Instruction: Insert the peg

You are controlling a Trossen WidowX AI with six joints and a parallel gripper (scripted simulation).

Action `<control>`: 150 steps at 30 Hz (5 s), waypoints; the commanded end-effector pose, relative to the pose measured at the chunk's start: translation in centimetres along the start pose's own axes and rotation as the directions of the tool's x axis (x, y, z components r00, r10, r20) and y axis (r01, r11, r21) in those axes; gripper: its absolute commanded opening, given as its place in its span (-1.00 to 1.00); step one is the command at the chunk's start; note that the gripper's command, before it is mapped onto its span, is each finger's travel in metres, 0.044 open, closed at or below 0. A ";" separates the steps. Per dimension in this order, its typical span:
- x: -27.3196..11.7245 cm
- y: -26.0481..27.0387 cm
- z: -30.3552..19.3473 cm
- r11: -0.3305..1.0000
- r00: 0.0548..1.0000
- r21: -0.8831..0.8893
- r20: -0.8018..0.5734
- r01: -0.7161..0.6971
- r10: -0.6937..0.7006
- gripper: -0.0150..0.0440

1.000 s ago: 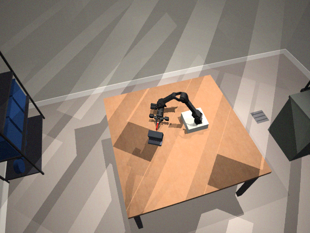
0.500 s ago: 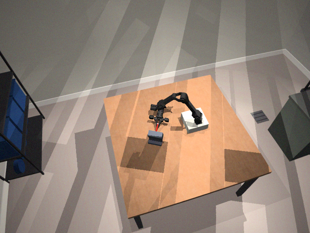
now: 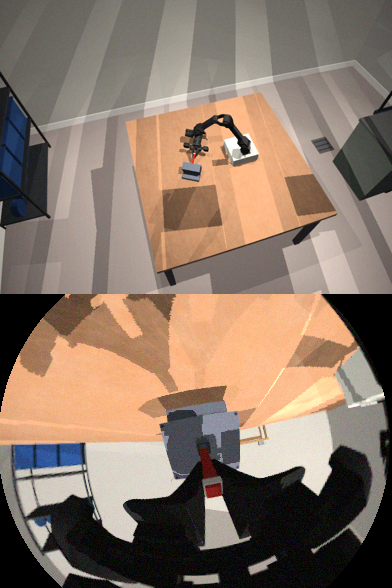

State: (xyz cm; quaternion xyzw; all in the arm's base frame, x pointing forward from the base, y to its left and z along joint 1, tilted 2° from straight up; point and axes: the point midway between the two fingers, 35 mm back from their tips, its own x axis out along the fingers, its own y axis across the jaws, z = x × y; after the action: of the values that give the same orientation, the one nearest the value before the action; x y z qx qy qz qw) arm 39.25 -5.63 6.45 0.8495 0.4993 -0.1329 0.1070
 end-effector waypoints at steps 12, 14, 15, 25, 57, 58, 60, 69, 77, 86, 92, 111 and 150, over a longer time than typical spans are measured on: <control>0.2 -0.4 0.1 1.000 1.000 -0.002 0.001 0.001 -0.001 -0.49; 0.2 -0.5 0.2 1.000 1.000 -0.002 0.001 0.001 -0.001 -0.49; 0.3 -0.5 0.2 1.000 1.000 -0.002 0.001 0.001 -0.001 -0.49; 0.8 -0.5 0.2 1.000 1.000 -0.002 0.000 0.001 -0.001 -0.49; 2.5 -0.5 0.2 1.000 1.000 -0.002 -0.001 0.000 -0.001 -0.49; 2.6 -0.5 0.2 1.000 1.000 -0.002 -0.001 0.000 0.000 -0.49; 2.7 -0.5 0.2 1.000 1.000 -0.002 -0.001 0.000 0.000 -0.49; 3.2 -0.5 0.2 1.000 1.000 -0.002 -0.002 0.000 0.000 -0.49; 3.5 -0.5 0.2 1.000 1.000 -0.002 -0.002 0.001 -0.001 -0.49; 3.5 -0.4 0.0 1.000 1.000 -0.011 -0.008 0.000 0.000 -0.49; 3.5 -0.4 0.0 1.000 1.000 -0.011 -0.008 0.000 0.000 -0.31; 2.9 -0.3 0.2 1.000 1.000 -0.010 -0.002 -0.001 0.001 1.00; -1.2 0.0 1.1 1.000 1.000 -0.001 0.018 0.000 0.000 1.00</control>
State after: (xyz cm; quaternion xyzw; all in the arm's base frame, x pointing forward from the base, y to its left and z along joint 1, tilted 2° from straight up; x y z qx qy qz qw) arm 38.59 -6.59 5.82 0.8485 0.4990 -0.1390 0.1084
